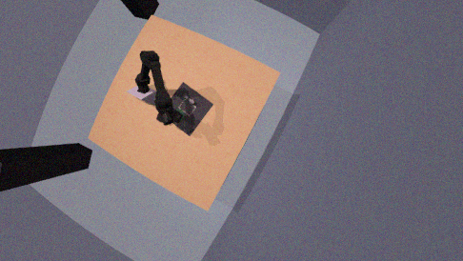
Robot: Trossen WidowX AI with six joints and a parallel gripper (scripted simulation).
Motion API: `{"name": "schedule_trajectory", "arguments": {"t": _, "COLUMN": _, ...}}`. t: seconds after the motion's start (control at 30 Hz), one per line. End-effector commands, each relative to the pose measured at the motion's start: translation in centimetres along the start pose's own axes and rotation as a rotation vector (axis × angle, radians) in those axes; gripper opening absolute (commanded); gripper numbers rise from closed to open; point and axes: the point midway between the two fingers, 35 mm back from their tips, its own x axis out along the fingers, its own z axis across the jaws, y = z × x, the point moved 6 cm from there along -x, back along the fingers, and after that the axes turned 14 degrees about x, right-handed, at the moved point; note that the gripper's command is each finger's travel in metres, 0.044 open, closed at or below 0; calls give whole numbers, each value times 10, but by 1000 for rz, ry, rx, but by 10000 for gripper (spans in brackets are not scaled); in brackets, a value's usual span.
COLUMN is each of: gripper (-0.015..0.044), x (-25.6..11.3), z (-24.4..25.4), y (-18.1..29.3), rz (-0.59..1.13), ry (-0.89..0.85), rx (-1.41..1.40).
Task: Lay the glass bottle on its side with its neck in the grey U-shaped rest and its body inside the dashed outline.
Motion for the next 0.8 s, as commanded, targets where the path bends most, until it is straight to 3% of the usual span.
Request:
{"name": "schedule_trajectory", "arguments": {"t": 0.0, "gripper": 125, "x": -2, "z": -2, "y": 9, "rz": 7, "ry": 0, "rx": 0}}
{"name": "schedule_trajectory", "arguments": {"t": 0.77, "gripper": 125, "x": -5, "z": -5, "y": 24, "rz": -33, "ry": -1, "rx": 4}}
